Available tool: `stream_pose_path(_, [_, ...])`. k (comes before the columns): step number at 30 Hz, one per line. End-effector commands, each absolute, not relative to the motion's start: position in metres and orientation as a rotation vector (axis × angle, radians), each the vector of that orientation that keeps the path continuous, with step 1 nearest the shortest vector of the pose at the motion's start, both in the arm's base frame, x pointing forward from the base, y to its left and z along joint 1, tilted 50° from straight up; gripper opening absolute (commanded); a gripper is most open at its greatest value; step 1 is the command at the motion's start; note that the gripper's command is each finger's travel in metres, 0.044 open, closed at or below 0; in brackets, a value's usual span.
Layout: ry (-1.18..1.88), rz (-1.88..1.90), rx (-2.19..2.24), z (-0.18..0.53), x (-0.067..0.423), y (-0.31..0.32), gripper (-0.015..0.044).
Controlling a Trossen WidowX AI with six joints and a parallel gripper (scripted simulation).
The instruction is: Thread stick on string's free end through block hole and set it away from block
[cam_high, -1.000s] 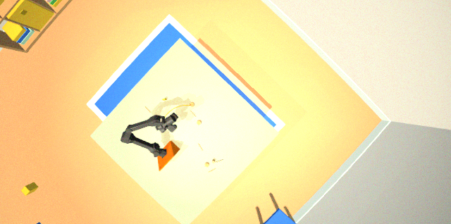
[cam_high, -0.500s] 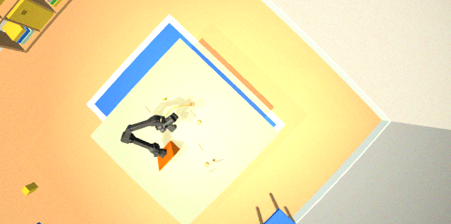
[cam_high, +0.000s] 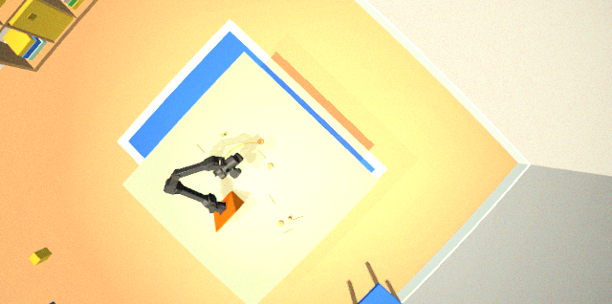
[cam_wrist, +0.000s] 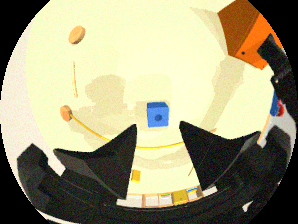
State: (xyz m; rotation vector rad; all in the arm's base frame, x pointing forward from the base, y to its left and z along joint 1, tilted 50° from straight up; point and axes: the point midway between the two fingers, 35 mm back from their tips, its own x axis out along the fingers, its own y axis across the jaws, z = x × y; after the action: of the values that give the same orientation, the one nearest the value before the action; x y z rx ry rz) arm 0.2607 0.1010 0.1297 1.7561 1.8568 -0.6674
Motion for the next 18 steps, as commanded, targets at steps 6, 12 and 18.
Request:
stream_pose_path(6, [1.861, -0.666, 1.758, 0.121, 0.259, 0.113, 0.0243])
stream_pose_path(12, [1.862, -0.665, 1.758, 0.115, 0.258, 0.121, 0.0243])
stream_pose_path(18, [1.863, -0.663, 1.76, 0.109, 0.257, 0.128, 0.0243])
